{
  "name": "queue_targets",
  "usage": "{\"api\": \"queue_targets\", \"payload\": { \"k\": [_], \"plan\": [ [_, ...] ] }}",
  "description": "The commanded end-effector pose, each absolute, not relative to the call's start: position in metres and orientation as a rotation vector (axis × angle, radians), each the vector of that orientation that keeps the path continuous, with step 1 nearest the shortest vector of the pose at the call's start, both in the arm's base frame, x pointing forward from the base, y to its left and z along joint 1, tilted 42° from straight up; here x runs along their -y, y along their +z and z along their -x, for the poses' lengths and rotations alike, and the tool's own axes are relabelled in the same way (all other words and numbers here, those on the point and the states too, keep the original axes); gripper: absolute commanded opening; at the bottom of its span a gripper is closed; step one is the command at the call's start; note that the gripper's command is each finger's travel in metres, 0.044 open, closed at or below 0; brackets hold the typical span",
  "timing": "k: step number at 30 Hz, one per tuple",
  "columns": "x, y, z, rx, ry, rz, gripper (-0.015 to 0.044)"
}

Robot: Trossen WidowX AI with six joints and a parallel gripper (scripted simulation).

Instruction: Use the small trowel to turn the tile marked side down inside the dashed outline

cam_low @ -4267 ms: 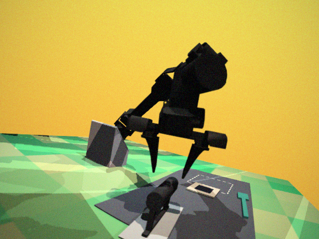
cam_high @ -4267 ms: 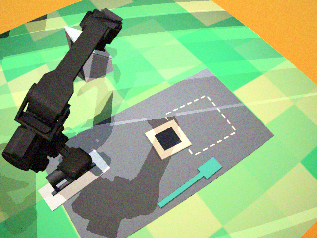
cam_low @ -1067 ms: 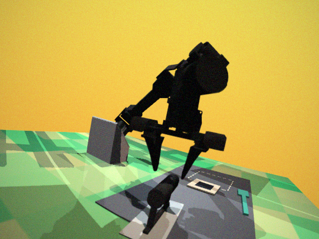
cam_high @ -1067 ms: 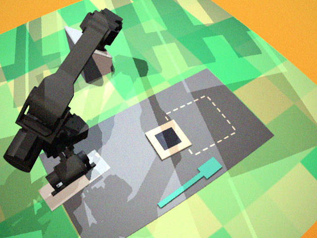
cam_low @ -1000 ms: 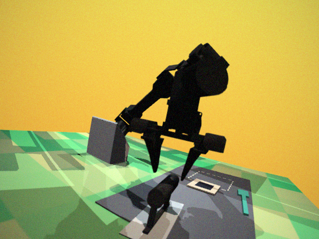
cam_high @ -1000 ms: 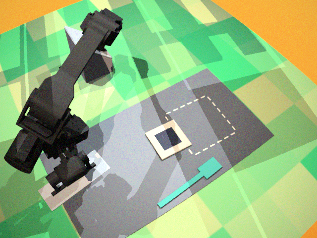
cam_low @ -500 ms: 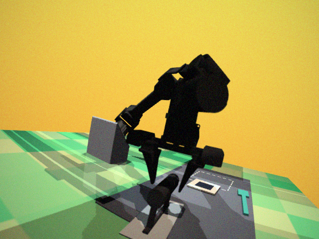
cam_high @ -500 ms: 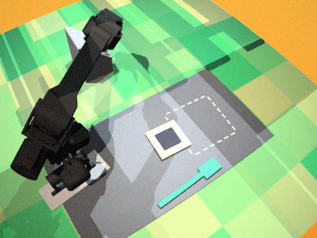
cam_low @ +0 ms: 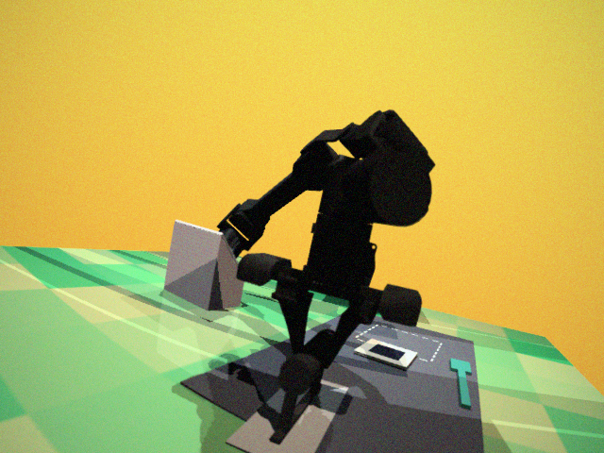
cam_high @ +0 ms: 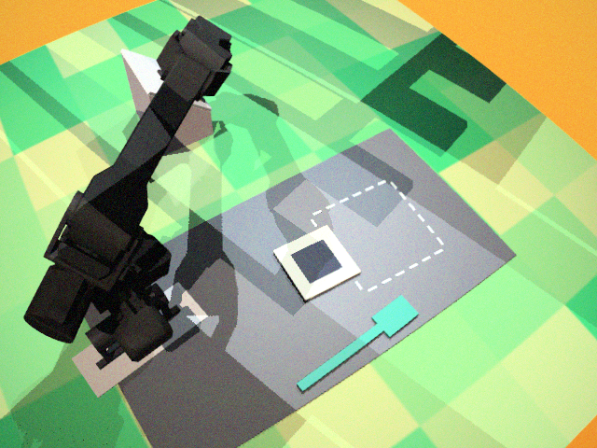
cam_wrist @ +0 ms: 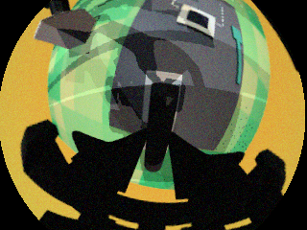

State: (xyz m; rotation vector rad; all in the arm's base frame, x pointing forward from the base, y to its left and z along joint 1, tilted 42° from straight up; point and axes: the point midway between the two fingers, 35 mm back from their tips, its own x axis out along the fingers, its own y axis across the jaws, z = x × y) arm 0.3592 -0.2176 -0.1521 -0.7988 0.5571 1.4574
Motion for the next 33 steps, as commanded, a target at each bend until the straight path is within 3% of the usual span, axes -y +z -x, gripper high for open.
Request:
{"api": "queue_targets", "payload": {
  "k": [1,16,33],
  "plan": [
    [0.2160,-0.1530,-0.3592,-0.550,1.459,0.799,0.0130],
    [0.2160,-0.1530,-0.3592,-0.553,1.457,0.795,0.0130],
    [0.2160,-0.1529,-0.3592,-0.859,1.254,0.418,0.0130]
  ]
}}
